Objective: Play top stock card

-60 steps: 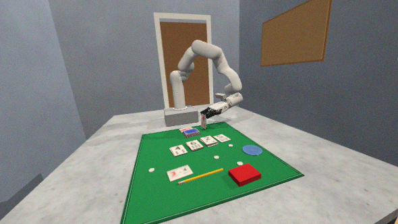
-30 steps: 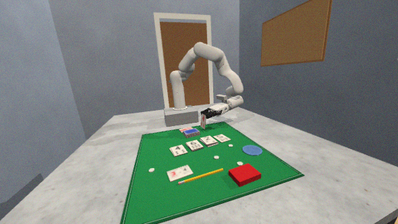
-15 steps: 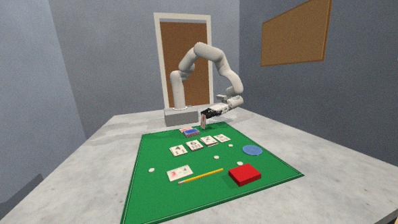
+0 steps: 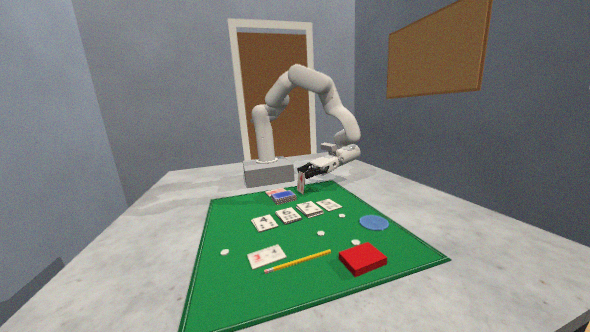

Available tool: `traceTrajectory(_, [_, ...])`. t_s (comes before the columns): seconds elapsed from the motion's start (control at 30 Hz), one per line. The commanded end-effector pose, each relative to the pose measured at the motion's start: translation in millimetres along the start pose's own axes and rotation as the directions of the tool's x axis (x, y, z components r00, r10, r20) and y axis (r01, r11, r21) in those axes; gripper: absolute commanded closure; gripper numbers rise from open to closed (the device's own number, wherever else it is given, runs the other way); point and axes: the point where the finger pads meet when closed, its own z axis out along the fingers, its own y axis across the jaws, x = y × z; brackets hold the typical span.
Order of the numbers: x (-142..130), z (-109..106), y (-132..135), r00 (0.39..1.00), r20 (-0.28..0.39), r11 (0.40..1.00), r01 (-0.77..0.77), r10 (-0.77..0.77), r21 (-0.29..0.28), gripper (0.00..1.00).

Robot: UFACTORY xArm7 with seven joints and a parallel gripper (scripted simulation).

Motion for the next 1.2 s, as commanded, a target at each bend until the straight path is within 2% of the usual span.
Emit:
traceTrajectory(0.0, [-4.2,1.2,-0.8,1.0,0.001,1.0,-0.003,0.003,0.0,0.26])
traceTrajectory(1.17, [-13.6,4.8,-0.6,1.0,0.001,1.0,-0.003,0.003,0.0,0.26])
